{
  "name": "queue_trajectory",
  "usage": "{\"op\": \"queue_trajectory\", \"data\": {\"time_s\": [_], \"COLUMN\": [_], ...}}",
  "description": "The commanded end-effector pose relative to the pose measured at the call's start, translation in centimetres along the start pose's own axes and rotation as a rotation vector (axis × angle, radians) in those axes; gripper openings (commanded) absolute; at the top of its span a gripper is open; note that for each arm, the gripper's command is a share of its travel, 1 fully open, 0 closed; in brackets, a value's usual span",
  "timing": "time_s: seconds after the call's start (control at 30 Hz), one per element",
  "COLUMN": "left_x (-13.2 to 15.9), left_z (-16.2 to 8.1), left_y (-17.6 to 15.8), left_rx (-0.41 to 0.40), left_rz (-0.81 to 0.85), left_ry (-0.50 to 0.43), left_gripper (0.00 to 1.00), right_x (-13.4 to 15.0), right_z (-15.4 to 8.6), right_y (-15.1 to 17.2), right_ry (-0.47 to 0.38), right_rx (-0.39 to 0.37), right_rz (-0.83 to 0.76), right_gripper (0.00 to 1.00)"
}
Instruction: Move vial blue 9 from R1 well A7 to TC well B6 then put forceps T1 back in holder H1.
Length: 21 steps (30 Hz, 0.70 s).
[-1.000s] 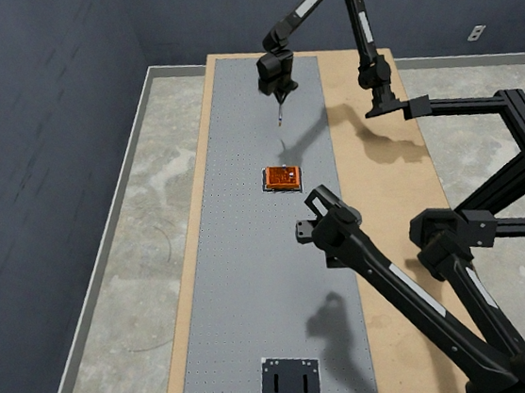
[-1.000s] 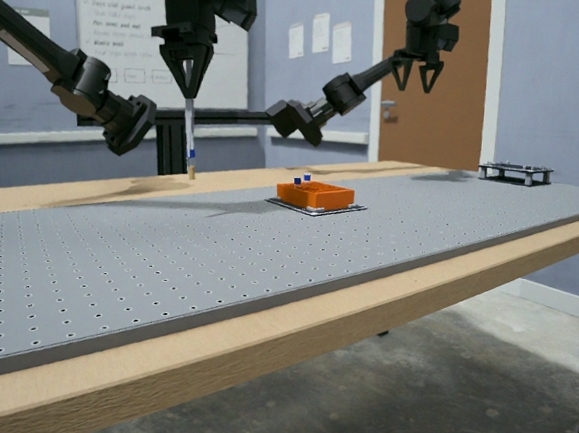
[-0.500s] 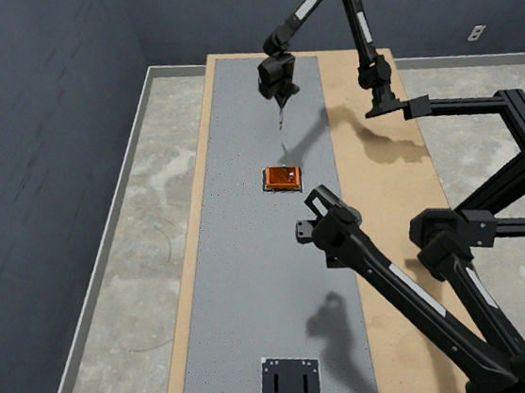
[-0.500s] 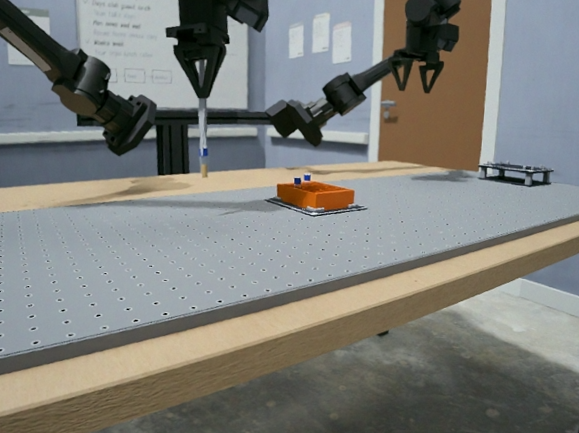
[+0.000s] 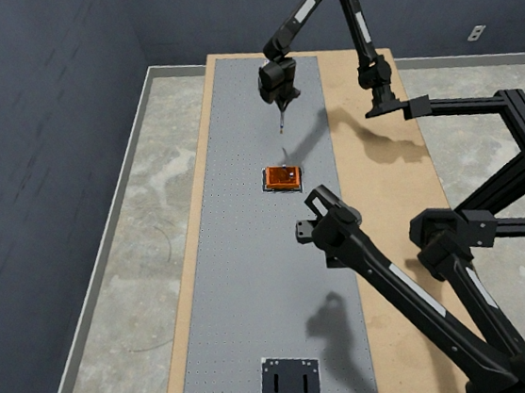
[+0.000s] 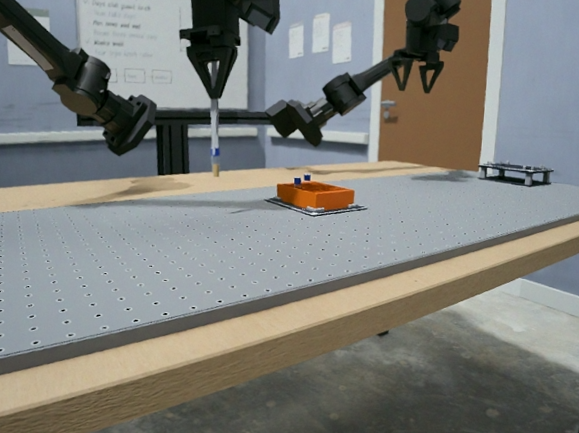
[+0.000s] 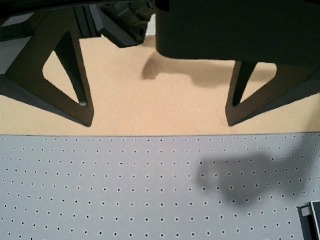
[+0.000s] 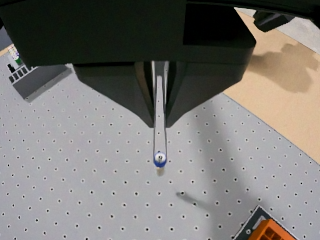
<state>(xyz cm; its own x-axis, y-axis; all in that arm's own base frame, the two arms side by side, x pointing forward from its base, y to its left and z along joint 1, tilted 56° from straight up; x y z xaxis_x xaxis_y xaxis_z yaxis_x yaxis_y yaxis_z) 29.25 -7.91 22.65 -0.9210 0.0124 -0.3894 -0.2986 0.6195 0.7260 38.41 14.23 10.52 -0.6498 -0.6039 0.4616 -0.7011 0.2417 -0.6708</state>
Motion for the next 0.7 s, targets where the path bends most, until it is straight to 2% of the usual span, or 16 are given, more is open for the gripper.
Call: {"op": "queue_trajectory", "data": {"time_s": [0.0,0.27,0.3,0.37,0.43,0.67], "left_x": [-0.6,-0.6,-0.6,-0.6,-0.6,-0.6], "left_z": [-0.5,-0.5,-0.5,-0.5,-0.5,-0.5], "left_y": [0.2,0.2,0.2,0.2,0.2,0.2], "left_rx": [0.004,0.004,0.004,0.004,0.004,0.004], "left_rz": [-0.015,-0.015,-0.015,-0.015,-0.015,-0.015], "left_ry": [-0.005,-0.005,-0.005,-0.005,-0.005,-0.005], "left_gripper": [1.00,1.00,1.00,1.00,1.00,1.00], "right_x": [-1.8,-2.8,-2.1,-2.6,-3.4,-4.0], "right_z": [-0.7,-1.2,0.4,0.2,-1.1,-0.7], "right_y": [-0.6,0.5,0.2,0.0,1.0,2.0], "right_ry": [-0.028,-0.040,-0.005,-0.013,-0.039,-0.029], "right_rx": [0.003,0.010,-0.007,-0.008,0.008,0.005], "right_rz": [0.055,0.045,0.057,0.067,0.045,0.044], "right_gripper": [0.09,0.09,0.09,0.09,0.09,0.09]}}
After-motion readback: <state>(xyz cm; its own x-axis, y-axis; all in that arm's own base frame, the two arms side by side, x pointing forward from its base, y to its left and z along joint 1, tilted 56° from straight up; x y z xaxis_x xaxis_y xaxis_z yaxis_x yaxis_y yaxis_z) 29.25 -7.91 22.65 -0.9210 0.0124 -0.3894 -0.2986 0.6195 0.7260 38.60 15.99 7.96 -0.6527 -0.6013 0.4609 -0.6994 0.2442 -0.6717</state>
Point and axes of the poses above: on each arm, the point where the finger pads meet when closed, its own z axis out along the fingers, its own y axis across the jaws, x = y × z, the point moved 3 cm from there along -z, back along the fingers, and after that the axes turned 8 degrees about -z, right-handed, at the moved point
